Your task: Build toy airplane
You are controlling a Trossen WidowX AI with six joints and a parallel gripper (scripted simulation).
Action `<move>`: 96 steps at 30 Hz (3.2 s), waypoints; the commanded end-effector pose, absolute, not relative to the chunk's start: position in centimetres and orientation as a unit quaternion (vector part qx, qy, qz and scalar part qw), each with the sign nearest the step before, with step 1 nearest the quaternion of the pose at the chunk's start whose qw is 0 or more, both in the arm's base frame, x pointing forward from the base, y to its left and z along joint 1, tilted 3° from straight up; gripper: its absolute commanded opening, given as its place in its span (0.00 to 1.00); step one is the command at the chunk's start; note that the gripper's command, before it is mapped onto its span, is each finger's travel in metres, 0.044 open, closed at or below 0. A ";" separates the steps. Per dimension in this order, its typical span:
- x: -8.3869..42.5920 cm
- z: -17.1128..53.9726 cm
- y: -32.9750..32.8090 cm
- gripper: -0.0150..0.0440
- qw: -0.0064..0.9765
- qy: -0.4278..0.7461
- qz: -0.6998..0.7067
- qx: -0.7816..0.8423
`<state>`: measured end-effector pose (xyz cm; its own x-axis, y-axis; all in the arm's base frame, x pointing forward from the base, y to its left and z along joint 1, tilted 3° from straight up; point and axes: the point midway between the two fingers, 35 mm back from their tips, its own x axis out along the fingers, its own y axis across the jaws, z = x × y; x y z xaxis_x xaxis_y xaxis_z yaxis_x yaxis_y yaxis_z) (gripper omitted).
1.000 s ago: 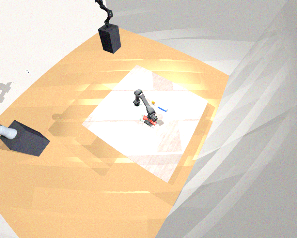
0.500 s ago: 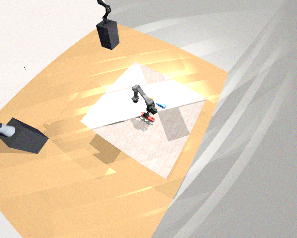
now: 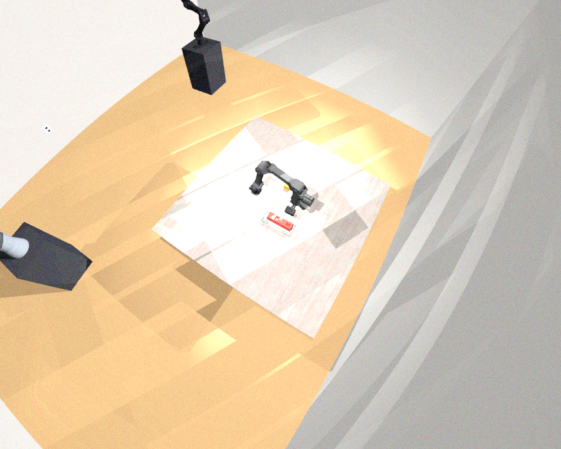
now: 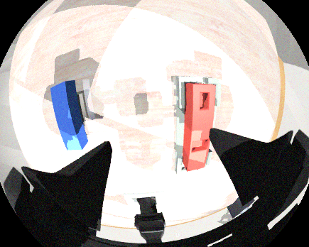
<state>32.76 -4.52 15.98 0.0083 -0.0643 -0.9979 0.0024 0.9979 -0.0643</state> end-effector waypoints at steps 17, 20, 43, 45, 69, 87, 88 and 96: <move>34.3 12.4 11.6 1.00 0.708 0.706 -0.017 0.001; 34.2 10.7 11.5 1.00 0.708 0.706 -0.017 0.001; 34.3 7.0 11.4 1.00 0.708 0.706 -0.017 0.001; 34.3 6.6 11.4 1.00 0.708 0.706 -0.017 0.001; 34.2 4.9 11.4 0.57 0.708 0.706 -0.018 0.001; 34.5 7.5 11.6 0.25 0.704 0.709 -0.022 0.005; 34.5 7.8 11.6 0.25 0.705 0.709 -0.022 0.004; 34.8 10.4 11.8 0.25 0.706 0.708 -0.021 0.004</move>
<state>34.59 11.61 9.21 -0.0119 -0.0294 -0.9995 0.0323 0.9990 -0.0298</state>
